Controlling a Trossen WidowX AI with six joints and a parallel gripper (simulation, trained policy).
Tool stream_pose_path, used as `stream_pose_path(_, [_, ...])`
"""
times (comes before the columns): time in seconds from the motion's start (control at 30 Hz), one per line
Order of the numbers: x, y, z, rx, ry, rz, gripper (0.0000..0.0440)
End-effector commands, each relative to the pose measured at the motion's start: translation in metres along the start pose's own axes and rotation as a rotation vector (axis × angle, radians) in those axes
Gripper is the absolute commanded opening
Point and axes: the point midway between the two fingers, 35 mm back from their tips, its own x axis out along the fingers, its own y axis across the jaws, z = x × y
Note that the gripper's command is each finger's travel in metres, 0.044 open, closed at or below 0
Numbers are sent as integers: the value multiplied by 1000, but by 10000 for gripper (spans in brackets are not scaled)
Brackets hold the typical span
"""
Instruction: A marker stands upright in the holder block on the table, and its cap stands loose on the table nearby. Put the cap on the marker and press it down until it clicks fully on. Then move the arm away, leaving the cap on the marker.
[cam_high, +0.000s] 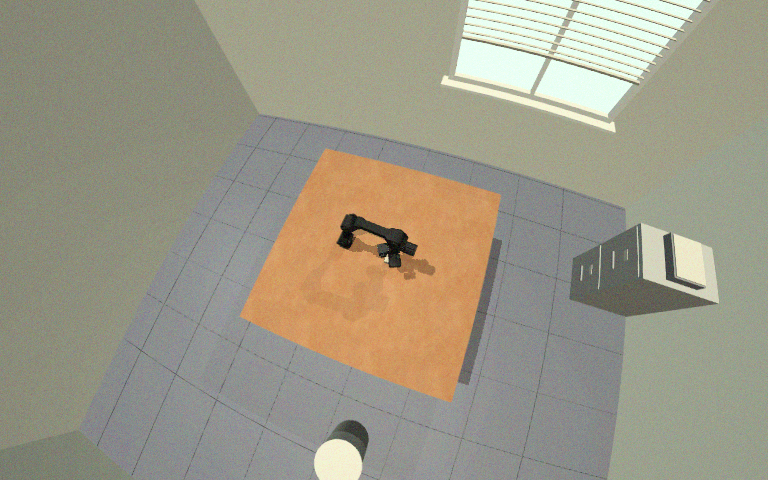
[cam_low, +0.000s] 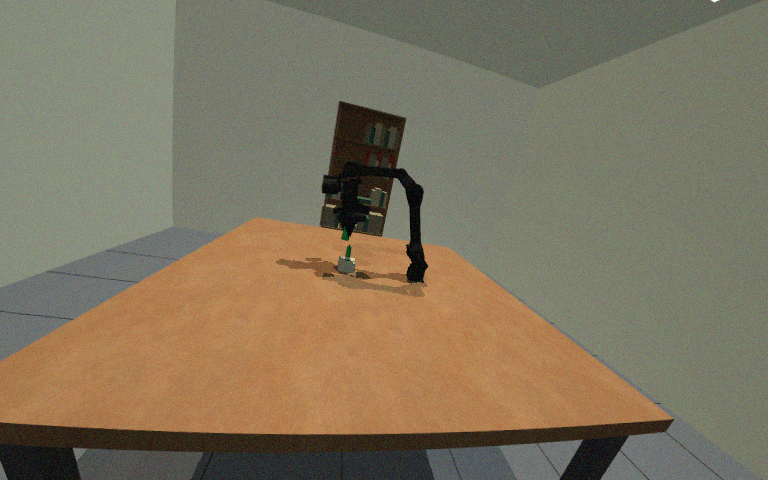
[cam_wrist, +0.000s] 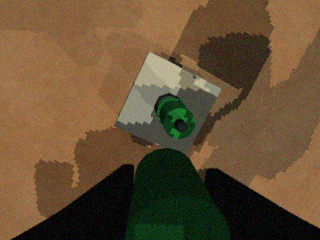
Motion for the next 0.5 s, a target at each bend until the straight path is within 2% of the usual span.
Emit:
stream_pose_path(0.0, [5, -3, 7, -5, -18, -23, 3])
stream_pose_path(0.47, [20, -10, 15, -21, -44, -43, 0])
